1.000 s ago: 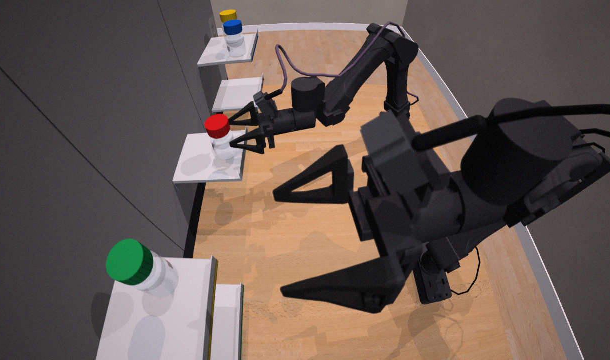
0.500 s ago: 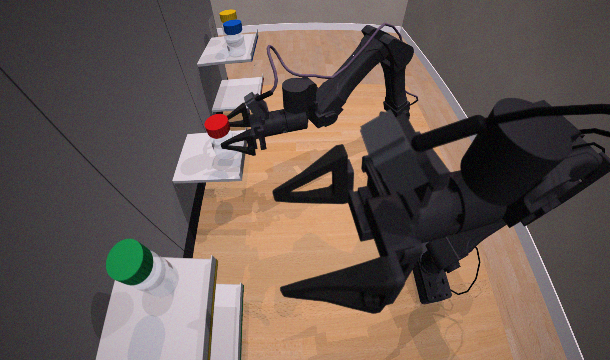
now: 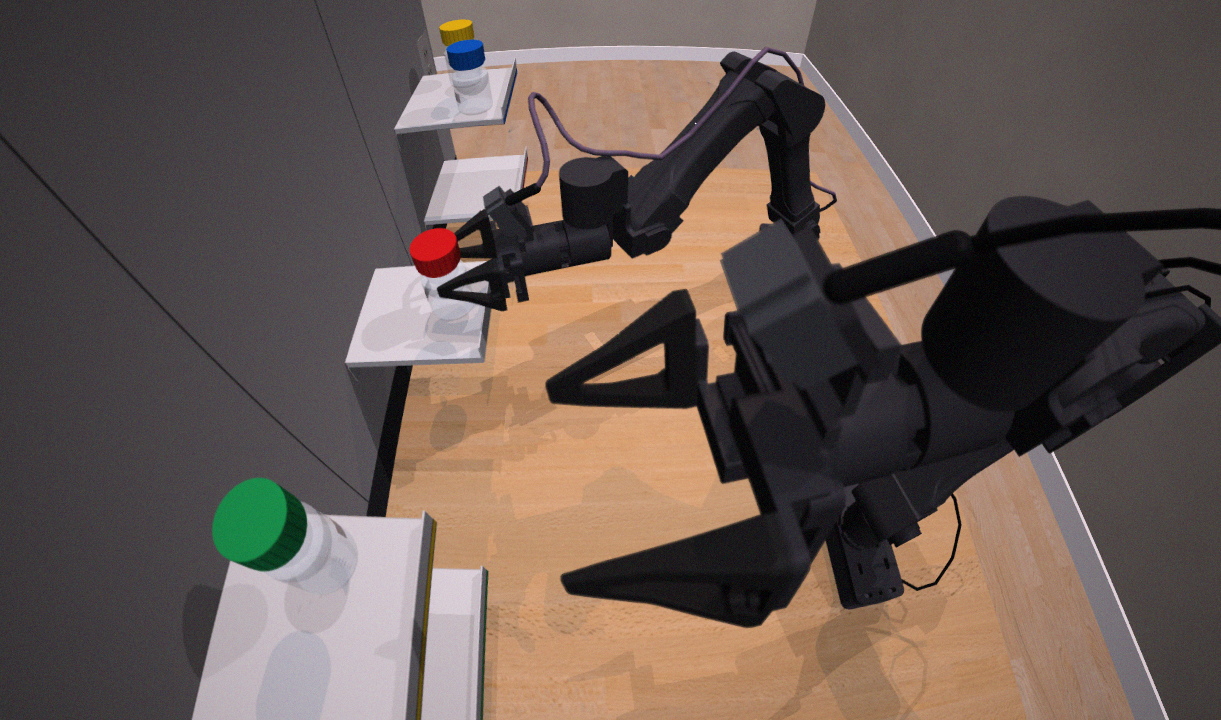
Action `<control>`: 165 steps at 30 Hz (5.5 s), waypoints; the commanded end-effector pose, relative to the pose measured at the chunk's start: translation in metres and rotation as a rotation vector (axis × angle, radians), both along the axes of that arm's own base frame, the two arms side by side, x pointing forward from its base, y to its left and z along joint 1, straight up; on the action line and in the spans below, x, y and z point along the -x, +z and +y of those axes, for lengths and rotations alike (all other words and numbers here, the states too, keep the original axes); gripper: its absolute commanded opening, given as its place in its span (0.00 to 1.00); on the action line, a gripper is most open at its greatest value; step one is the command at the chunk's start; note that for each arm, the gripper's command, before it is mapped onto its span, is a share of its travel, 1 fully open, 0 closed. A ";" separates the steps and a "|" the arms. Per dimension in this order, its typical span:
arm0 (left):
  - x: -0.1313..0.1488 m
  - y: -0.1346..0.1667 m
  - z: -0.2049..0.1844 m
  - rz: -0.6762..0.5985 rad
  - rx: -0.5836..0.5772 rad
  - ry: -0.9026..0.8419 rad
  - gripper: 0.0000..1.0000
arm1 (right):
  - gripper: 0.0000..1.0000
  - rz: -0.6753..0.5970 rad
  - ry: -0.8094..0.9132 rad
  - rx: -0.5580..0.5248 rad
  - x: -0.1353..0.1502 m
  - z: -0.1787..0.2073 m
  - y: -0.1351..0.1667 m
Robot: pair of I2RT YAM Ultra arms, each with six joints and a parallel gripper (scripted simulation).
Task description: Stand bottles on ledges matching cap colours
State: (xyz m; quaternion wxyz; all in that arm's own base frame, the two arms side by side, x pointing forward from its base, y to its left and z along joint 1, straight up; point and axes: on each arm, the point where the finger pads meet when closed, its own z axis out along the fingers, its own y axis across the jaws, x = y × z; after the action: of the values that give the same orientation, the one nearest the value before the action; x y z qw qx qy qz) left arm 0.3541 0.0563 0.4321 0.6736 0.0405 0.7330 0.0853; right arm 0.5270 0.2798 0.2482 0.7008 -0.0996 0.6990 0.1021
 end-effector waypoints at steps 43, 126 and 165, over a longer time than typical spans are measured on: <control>-0.002 0.002 -0.001 0.016 0.002 0.001 1.00 | 0.52 -0.026 -0.001 -0.014 0.003 -0.002 0.113; -0.155 -0.119 -0.007 -0.092 0.183 -0.029 0.81 | 0.52 -0.079 0.302 0.163 0.089 -0.199 0.010; -0.154 -0.113 -0.007 -0.097 0.175 -0.035 0.81 | 0.52 -0.034 -0.361 0.011 0.109 -0.409 -0.041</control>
State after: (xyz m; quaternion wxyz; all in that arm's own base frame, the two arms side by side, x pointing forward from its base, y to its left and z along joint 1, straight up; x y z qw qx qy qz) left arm 0.5071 0.0502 0.3216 0.7120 -0.0090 0.7020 0.0116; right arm 0.4169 -0.1200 0.1818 0.6858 -0.0202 0.7268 0.0315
